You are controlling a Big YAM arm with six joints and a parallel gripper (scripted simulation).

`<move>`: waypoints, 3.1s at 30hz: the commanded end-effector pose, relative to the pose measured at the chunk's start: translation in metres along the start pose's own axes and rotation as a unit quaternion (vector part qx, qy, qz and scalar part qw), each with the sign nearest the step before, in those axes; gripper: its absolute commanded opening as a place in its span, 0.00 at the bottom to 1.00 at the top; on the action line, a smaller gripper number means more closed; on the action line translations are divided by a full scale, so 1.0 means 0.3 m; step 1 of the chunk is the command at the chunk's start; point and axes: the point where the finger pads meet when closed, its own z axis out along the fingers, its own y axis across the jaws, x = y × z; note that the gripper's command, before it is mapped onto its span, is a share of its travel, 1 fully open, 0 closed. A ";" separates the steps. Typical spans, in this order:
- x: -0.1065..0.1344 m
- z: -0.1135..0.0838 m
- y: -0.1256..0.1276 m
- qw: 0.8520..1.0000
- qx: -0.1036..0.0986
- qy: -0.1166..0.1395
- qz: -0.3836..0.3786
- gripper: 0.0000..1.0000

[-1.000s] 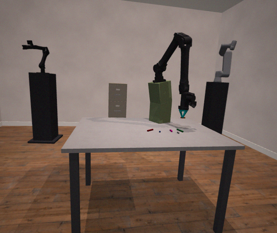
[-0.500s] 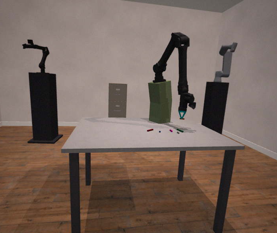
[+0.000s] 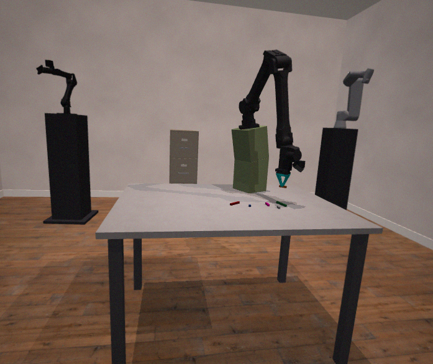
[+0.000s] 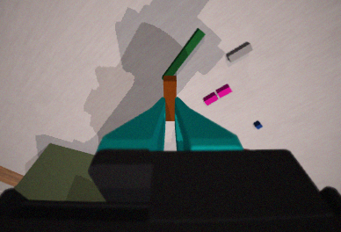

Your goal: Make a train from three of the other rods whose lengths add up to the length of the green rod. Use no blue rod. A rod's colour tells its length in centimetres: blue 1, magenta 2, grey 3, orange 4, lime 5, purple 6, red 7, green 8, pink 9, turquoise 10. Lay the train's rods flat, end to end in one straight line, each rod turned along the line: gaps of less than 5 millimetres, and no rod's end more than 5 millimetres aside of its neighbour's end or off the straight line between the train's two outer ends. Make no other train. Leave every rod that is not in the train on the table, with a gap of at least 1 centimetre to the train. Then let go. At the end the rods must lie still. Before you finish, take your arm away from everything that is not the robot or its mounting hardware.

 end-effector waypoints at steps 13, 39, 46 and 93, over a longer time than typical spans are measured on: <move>-0.014 -0.037 -0.144 0.988 0.007 -0.009 0.153 0.05; 0.027 -0.044 -0.317 0.935 0.008 -0.011 0.354 0.05; 0.044 -0.048 -0.368 0.912 0.009 -0.012 0.410 0.05; 0.082 0.271 -0.350 0.904 0.004 -0.003 0.428 0.05</move>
